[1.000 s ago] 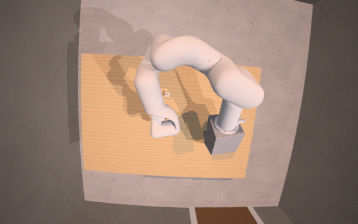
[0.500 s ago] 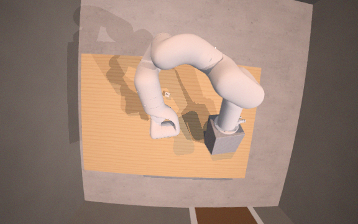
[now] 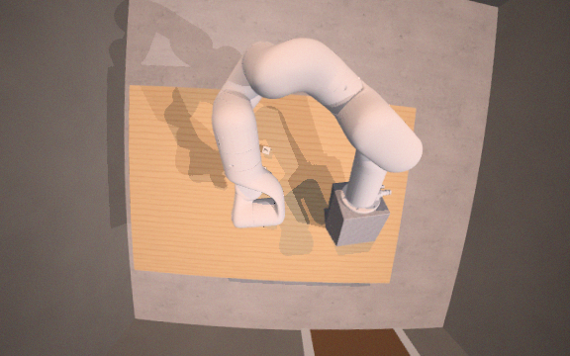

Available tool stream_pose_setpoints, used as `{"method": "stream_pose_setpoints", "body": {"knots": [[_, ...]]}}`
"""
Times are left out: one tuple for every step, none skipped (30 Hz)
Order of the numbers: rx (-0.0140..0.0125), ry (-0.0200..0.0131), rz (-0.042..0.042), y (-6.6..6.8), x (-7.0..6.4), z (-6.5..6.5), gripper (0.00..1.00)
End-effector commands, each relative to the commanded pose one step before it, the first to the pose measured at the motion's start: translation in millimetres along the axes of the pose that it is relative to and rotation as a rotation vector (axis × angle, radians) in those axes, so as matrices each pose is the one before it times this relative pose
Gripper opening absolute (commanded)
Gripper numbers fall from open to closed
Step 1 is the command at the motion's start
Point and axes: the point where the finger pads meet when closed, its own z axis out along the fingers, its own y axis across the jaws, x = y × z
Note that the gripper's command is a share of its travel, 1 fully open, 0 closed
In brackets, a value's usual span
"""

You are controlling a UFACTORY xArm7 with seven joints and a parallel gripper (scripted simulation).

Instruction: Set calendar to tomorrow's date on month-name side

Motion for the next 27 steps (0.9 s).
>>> {"method": "stream_pose_setpoints", "body": {"knots": [[-0.00033,0.00125,0.00001,0.50,0.42,-16.78,0.47],[0.00000,0.00000,-0.00001,0.00,0.00,-0.96,0.47],[0.00000,0.00000,0.00000,0.00,0.00,-0.53,0.47],[0.00000,0.00000,0.00000,0.00,0.00,-0.21,0.47],[0.00000,0.00000,0.00000,0.00,0.00,-0.03,0.47],[0.00000,0.00000,0.00000,0.00,0.00,0.00,0.47],[0.00000,0.00000,0.00000,0.00,0.00,0.00,0.47],[0.00000,0.00000,0.00000,0.00,0.00,0.00,1.00],[0.00000,0.00000,0.00000,0.00,0.00,0.00,1.00],[0.00000,0.00000,0.00000,0.00,0.00,0.00,1.00],[0.00000,0.00000,0.00000,0.00,0.00,0.00,1.00],[0.00000,0.00000,0.00000,0.00,0.00,0.00,1.00],[0.00000,0.00000,0.00000,0.00,0.00,0.00,1.00],[0.00000,0.00000,0.00000,0.00,0.00,0.00,1.00],[0.00000,0.00000,0.00000,0.00,0.00,0.00,1.00],[0.00000,0.00000,0.00000,0.00,0.00,0.00,1.00],[0.00000,0.00000,0.00000,0.00,0.00,0.00,1.00],[0.00000,0.00000,0.00000,0.00,0.00,0.00,1.00],[0.00000,0.00000,0.00000,0.00,0.00,0.00,1.00],[0.00000,0.00000,0.00000,0.00,0.00,0.00,1.00],[0.00000,0.00000,0.00000,0.00,0.00,0.00,1.00],[0.00000,0.00000,0.00000,0.00,0.00,0.00,1.00],[0.00000,0.00000,0.00000,0.00,0.00,0.00,1.00],[0.00000,0.00000,0.00000,0.00,0.00,0.00,1.00],[0.00000,0.00000,0.00000,0.00,0.00,0.00,1.00],[0.00000,0.00000,0.00000,0.00,0.00,0.00,1.00],[0.00000,0.00000,0.00000,0.00,0.00,0.00,1.00]]}}
